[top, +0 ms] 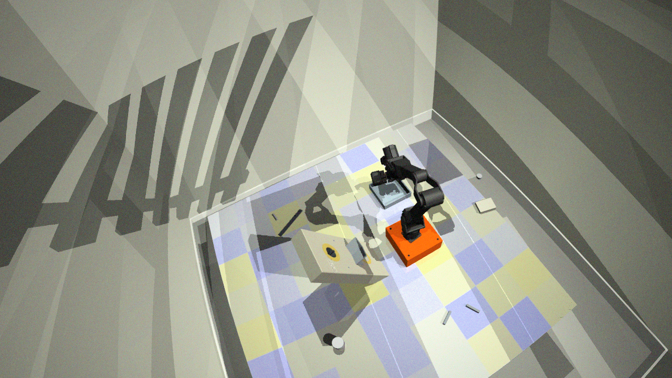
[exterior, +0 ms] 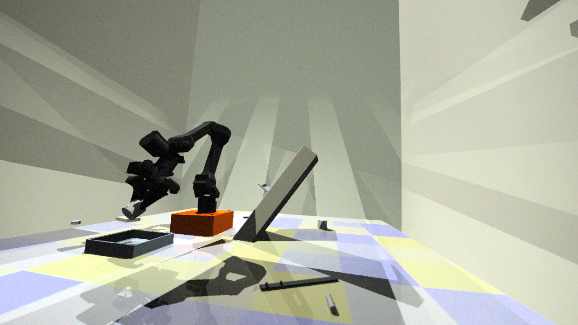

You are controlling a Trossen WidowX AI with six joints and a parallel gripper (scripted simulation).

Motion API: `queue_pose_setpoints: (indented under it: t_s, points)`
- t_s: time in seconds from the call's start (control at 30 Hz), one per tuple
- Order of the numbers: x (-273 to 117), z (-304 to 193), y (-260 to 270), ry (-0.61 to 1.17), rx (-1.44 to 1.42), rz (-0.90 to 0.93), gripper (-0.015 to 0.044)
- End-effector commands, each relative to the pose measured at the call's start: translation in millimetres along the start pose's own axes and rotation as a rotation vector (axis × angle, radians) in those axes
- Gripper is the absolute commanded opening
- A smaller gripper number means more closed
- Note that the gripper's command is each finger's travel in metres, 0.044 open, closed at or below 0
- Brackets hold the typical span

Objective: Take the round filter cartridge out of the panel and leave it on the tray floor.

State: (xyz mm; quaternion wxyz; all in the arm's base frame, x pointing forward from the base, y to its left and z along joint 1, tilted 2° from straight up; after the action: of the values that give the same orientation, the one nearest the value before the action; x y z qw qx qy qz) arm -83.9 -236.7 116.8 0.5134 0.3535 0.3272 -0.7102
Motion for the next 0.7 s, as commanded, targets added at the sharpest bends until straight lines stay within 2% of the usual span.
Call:
queue_pose_setpoints:
  t_s: [0.0,0.27,0.4,0.67]
  points:
    - [18,-13,1,0.02,-0.004,0.0,0.0]
    - [49,-37,4,0.021,-0.004,0.0,0.0]
    - [51,-39,4,0.021,-0.004,0.0,0.0]
    - [48,-36,3,0.023,0.0,-0.003,0.021]
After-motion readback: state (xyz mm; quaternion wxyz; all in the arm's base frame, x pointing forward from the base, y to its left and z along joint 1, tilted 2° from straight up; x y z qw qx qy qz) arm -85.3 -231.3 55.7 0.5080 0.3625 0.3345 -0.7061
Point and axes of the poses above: the point midway between the two fingers, 35 mm back from their tips, its own x axis out along the fingers, its own y axis across the jaws, z = x × y, the point moved 5 cm from there along -x, back along the fingers, and after that the axes turned 8 degrees about -x, right-handed, at the moved point
